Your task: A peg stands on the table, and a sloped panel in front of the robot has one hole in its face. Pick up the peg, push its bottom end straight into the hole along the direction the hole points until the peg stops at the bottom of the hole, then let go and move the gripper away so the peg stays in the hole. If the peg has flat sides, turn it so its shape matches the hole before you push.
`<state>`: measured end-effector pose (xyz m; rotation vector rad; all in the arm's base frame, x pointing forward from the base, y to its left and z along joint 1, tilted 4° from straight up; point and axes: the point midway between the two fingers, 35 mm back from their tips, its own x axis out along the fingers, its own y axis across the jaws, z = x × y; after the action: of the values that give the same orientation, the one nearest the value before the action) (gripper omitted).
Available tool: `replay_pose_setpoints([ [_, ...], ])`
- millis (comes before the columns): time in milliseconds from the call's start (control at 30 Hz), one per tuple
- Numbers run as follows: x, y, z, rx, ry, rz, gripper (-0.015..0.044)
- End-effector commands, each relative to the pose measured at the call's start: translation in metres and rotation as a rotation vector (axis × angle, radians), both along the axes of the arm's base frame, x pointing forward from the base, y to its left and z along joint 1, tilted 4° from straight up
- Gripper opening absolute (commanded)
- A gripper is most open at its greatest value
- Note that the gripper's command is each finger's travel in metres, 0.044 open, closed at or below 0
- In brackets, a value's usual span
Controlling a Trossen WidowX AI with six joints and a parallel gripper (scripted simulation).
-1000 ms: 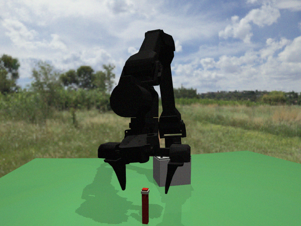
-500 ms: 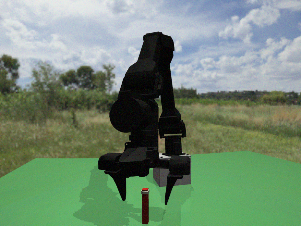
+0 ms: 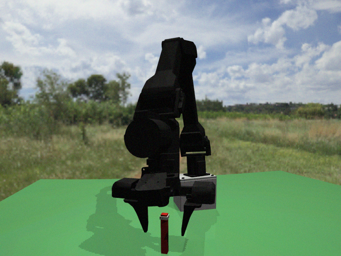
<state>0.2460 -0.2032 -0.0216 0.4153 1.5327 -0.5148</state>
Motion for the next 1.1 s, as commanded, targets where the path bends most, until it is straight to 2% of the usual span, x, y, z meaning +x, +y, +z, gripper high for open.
replay_pose_setpoints([
  [0,0.000,0.000,0.000,0.000,-0.001,0.000,0.0256],
  [267,0.000,0.000,0.000,0.000,-0.001,0.000,0.0046],
  [500,0.000,0.000,0.000,0.000,-0.001,0.000,0.0000],
  [600,0.001,0.000,0.005,0.000,-0.001,0.000,0.0000],
  [1067,0.005,0.001,0.074,0.006,0.002,0.003,0.0000],
])
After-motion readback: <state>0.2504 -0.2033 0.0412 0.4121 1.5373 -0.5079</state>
